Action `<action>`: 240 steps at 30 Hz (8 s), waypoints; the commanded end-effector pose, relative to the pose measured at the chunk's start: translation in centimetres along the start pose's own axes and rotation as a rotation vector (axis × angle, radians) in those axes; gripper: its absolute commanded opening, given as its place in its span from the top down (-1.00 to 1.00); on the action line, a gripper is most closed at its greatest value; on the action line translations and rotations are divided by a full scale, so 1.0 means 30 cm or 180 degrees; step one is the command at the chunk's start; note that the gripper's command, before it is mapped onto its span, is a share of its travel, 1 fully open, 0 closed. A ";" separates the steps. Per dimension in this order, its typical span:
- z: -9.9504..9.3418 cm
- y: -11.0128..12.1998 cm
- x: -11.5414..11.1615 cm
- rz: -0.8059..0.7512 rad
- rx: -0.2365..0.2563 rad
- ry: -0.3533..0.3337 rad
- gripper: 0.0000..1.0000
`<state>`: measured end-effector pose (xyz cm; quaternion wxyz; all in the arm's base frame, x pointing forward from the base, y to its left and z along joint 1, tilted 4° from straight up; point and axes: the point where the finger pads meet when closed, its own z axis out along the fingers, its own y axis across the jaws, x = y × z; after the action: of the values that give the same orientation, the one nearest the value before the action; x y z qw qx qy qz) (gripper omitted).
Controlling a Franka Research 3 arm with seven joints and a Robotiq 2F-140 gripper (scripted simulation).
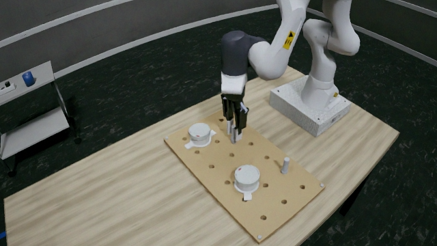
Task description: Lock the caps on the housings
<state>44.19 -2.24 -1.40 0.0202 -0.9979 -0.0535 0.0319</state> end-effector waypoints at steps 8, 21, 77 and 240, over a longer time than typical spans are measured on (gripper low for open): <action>0.001 0.004 0.004 -0.0018 -0.0002 0.0011 0.28; 0.001 0.004 0.004 -0.0018 -0.0002 0.0011 0.28; 0.001 0.004 0.004 -0.0018 -0.0002 0.0011 0.80; -0.326 -1.115 0.156 -0.0018 -0.0002 0.0011 0.80</action>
<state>45.90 31.05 9.53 0.0222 -0.9962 -0.0784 0.0305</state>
